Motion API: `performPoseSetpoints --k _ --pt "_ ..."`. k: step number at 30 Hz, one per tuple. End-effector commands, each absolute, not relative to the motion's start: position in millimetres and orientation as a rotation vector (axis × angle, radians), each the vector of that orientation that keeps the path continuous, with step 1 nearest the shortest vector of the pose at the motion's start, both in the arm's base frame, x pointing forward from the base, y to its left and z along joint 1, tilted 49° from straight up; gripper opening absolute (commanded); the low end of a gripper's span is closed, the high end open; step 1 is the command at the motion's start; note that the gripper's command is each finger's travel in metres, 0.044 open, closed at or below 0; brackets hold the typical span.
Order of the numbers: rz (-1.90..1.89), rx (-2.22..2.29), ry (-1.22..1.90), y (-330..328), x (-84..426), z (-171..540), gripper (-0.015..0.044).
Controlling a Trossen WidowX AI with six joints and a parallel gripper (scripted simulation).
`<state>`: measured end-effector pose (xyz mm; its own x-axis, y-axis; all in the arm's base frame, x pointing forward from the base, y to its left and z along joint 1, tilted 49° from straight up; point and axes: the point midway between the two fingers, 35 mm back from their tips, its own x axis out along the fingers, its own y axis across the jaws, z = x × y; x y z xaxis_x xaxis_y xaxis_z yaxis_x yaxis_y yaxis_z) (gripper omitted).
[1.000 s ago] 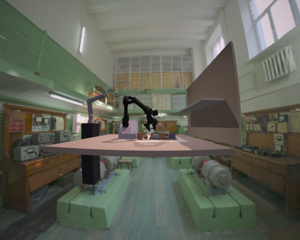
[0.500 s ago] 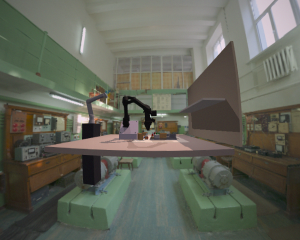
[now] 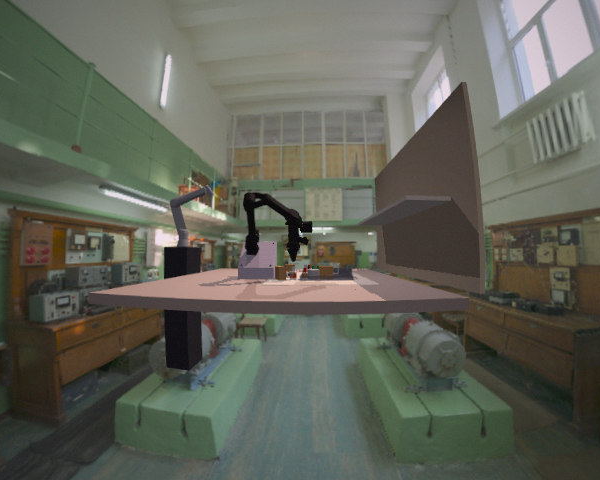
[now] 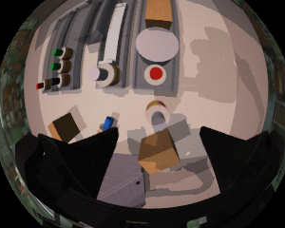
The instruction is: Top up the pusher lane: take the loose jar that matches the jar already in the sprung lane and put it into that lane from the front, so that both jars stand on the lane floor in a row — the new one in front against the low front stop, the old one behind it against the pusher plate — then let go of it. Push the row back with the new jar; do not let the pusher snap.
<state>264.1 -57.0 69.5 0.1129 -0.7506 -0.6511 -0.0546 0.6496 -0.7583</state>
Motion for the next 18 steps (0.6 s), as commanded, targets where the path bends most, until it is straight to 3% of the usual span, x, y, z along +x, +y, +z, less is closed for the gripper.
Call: performPoseSetpoints --k 1,18 --pt "-0.587 -0.741 1.394 -65.1 261.5 61.8 0.044" --pt "-0.588 -0.742 1.394 -88.1 264.6 43.0 0.044"
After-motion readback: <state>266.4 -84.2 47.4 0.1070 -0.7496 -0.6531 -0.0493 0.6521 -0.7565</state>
